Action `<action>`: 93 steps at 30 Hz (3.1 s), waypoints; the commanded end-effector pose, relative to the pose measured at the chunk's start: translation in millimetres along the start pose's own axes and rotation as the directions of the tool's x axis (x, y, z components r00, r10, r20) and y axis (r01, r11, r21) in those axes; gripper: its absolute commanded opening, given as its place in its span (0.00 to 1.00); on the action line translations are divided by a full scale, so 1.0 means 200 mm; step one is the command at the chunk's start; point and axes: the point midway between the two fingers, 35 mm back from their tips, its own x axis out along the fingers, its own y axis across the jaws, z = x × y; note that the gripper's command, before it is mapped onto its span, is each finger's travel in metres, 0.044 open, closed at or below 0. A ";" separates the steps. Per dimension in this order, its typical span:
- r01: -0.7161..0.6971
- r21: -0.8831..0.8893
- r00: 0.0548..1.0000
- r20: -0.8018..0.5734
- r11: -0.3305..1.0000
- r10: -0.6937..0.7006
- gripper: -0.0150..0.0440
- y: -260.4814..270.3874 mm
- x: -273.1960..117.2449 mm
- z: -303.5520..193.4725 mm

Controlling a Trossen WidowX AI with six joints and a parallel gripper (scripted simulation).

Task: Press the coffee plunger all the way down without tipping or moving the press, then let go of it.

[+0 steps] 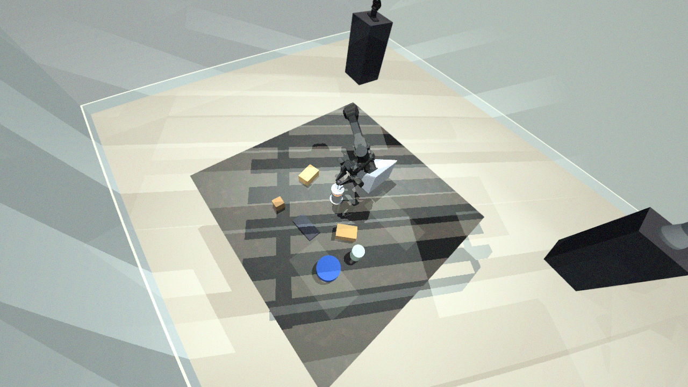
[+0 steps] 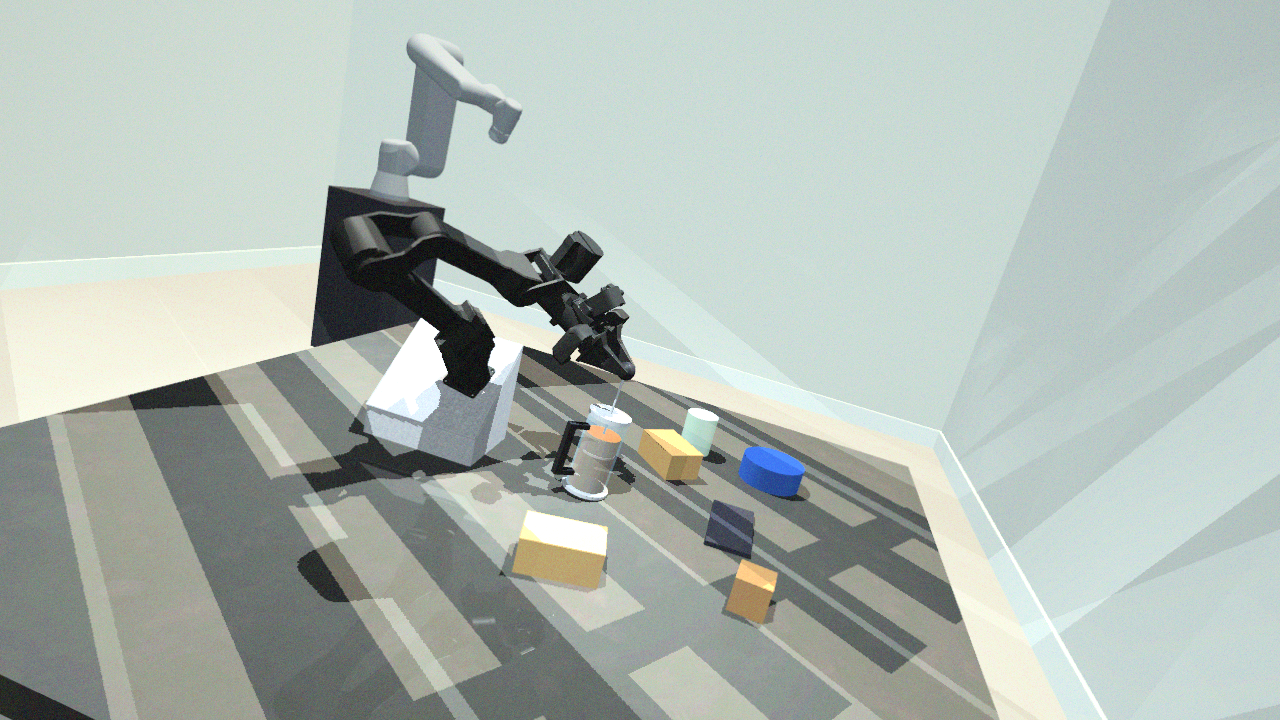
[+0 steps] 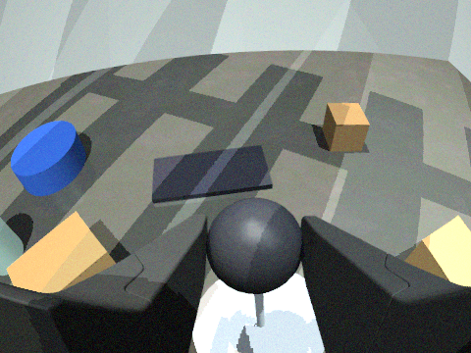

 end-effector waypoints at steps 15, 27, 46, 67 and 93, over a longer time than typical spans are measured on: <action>0.004 -0.055 1.000 -0.016 0.998 -0.005 0.46 -0.01 0.13 -0.19; 0.007 -0.056 1.000 -0.013 0.998 -0.007 0.46 0.00 0.17 -0.17; 0.007 -0.055 1.000 -0.013 0.998 -0.008 0.46 0.02 0.19 -0.15; 0.003 -0.043 1.000 -0.003 0.999 -0.004 0.46 0.03 0.19 -0.14; 0.000 0.078 0.998 0.058 0.997 -0.005 1.00 0.04 0.17 0.02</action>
